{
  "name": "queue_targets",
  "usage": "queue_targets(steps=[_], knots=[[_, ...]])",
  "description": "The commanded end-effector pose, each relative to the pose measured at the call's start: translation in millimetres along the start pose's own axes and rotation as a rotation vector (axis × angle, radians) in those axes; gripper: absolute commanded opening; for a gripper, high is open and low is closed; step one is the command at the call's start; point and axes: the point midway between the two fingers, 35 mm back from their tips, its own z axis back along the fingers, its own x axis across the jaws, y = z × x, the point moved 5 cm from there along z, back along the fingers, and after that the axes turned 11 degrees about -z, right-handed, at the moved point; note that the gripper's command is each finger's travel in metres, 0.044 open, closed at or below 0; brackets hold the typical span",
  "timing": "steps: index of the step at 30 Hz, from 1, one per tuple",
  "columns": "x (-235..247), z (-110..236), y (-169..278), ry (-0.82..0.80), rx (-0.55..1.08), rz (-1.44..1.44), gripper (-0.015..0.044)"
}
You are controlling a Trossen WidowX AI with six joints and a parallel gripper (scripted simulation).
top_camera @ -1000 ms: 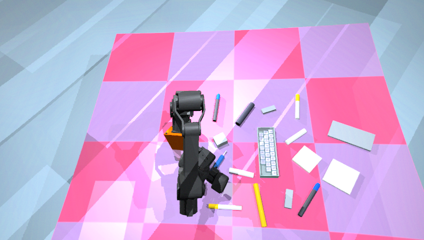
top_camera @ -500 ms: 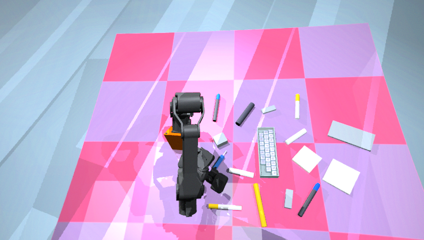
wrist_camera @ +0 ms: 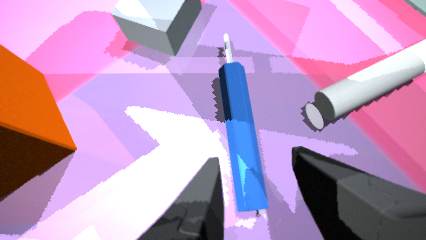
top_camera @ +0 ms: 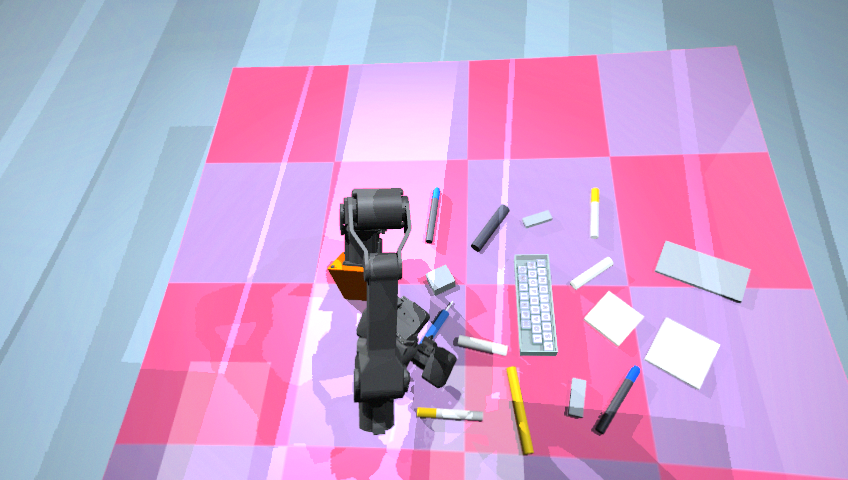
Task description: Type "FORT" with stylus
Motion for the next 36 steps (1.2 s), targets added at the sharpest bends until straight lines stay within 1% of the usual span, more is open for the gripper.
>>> queue_targets(steps=[1, 36], knots=[[-1.3, -3.4, 2.5, -0.003, -0.006, -0.002, 0.0150], [-2.7, -17.7, 14.5, -0.003, -0.006, -0.001, 0.0150]])
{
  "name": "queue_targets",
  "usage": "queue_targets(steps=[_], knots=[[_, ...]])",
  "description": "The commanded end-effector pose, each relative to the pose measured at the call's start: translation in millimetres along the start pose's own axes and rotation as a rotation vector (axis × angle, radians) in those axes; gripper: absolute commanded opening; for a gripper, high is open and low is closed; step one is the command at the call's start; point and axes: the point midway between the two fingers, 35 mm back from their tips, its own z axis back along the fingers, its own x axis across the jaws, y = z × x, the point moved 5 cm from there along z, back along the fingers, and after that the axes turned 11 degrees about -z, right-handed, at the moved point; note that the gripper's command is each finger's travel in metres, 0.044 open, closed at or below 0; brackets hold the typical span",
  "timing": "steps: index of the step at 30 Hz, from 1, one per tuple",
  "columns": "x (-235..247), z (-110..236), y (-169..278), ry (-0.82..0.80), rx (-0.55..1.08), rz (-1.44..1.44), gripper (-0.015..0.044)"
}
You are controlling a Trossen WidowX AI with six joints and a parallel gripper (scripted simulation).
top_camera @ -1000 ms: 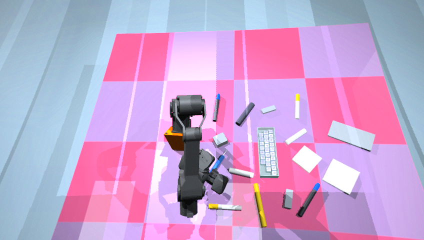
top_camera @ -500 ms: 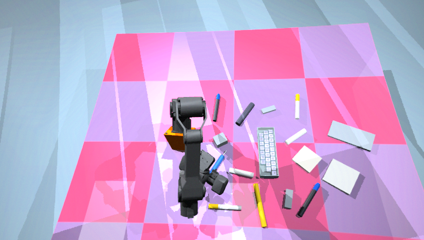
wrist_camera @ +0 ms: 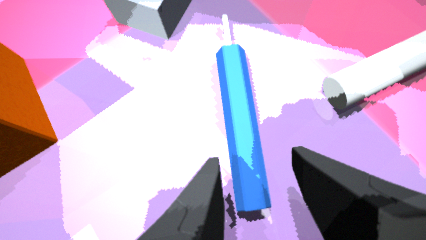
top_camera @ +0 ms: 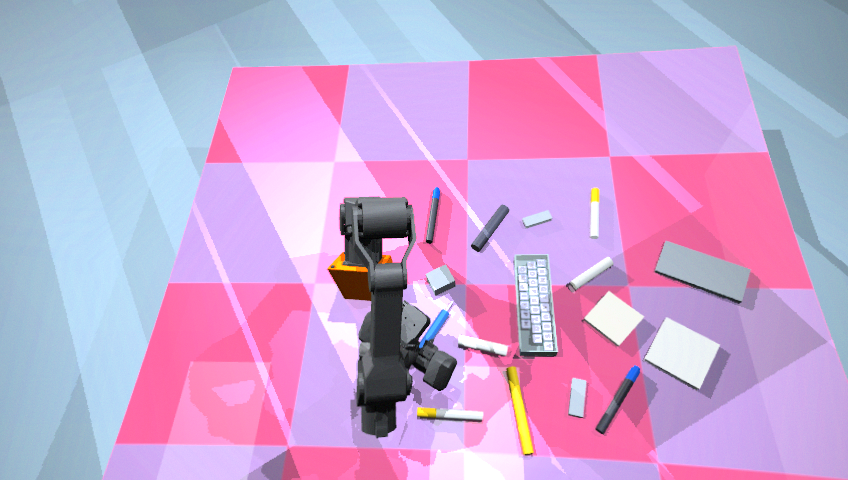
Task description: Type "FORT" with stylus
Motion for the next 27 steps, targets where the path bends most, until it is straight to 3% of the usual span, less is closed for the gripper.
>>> queue_targets(steps=[1, 27], knots=[[0.3, -4.4, 3.1, -0.002, -0.007, -0.008, 0.0150], [-0.9, -14.4, 11.1, -0.003, -0.008, -0.008, 0.0150]])
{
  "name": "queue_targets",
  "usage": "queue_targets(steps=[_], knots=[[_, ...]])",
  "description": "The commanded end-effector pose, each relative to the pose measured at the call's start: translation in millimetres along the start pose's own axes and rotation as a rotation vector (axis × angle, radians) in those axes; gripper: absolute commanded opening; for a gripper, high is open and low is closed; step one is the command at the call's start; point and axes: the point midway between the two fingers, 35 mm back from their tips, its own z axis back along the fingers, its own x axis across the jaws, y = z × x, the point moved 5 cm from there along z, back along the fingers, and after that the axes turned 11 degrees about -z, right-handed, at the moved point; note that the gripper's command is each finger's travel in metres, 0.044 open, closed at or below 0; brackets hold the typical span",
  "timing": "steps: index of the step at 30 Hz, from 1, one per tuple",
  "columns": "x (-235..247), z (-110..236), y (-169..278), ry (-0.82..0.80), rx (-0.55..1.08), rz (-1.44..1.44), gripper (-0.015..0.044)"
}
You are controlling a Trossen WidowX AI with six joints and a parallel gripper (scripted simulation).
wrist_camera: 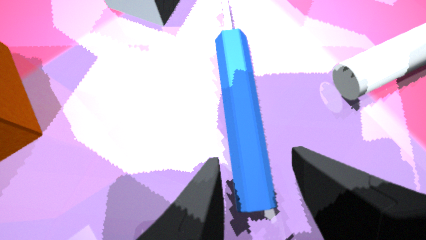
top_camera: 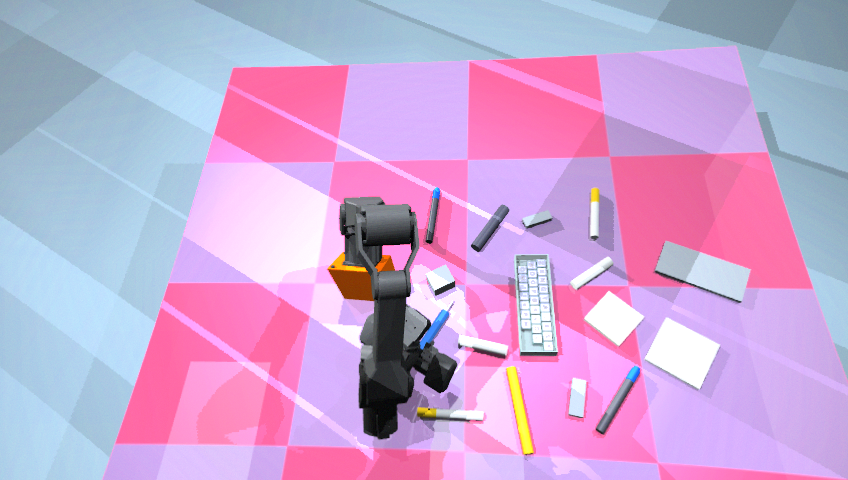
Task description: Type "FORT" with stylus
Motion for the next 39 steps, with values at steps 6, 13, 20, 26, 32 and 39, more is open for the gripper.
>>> queue_targets(steps=[6, 13, 20, 26, 32, 39], knots=[[0.2, -6.0, 4.2, -0.003, -0.007, -0.010, 0.0150], [-0.2, -8.5, 6.2, -0.003, -0.007, -0.010, 0.0150], [-0.6, -11.1, 8.3, -0.003, -0.008, -0.010, 0.0150], [-0.8, -12.4, 9.3, -0.003, -0.008, -0.010, 0.0150], [-1.2, -10.6, 8.2, -0.002, -0.002, -0.002, 0.0097], [-1.2, -9.8, 7.6, -0.002, -0.002, -0.002, 0.0000]])
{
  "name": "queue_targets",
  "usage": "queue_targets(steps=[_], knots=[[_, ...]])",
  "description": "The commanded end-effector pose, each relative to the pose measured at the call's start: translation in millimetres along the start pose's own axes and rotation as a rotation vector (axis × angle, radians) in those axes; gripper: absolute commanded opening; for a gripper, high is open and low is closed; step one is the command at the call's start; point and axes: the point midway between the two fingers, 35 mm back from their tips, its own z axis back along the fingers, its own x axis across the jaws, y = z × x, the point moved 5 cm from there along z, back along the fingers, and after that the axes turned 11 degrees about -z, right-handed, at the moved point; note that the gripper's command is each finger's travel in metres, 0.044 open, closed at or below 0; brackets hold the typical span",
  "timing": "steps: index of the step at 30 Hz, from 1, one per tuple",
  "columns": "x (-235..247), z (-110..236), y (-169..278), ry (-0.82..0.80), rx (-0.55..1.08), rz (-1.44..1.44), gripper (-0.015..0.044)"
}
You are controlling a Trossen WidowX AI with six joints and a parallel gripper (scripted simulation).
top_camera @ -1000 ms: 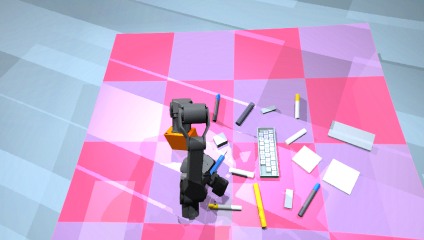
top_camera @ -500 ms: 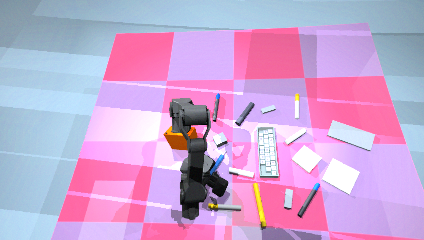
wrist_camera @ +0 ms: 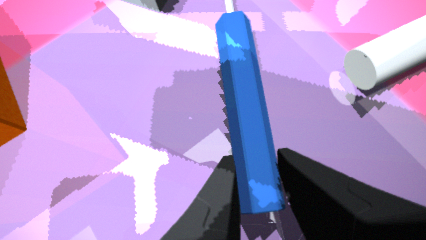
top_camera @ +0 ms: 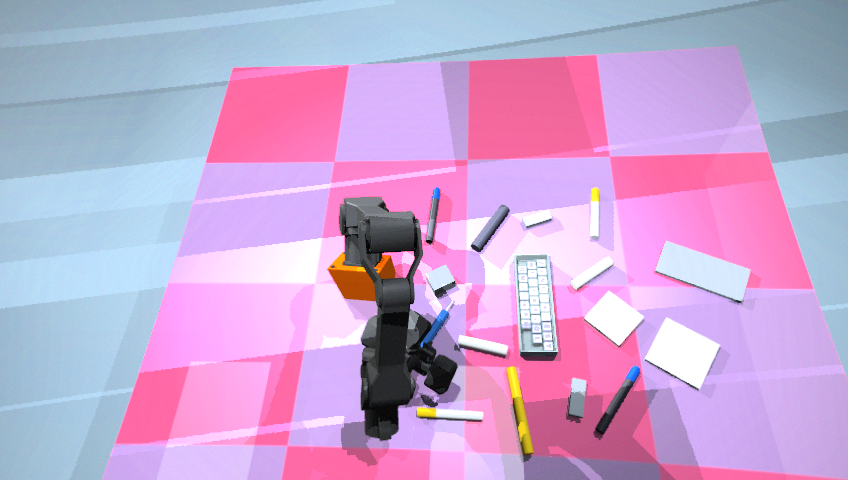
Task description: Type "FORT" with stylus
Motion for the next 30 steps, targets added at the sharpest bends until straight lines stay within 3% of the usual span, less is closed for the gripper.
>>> queue_targets(steps=[1, 11, 30], knots=[[0.0, 2.5, -1.8, 0.001, 0.001, 0.001, 0.0000], [5.8, 38.9, -31.1, 0.001, 0.001, -0.001, 0.0000], [-13.2, 11.7, -67.2, -0.001, -0.008, -0.005, 0.0000]])
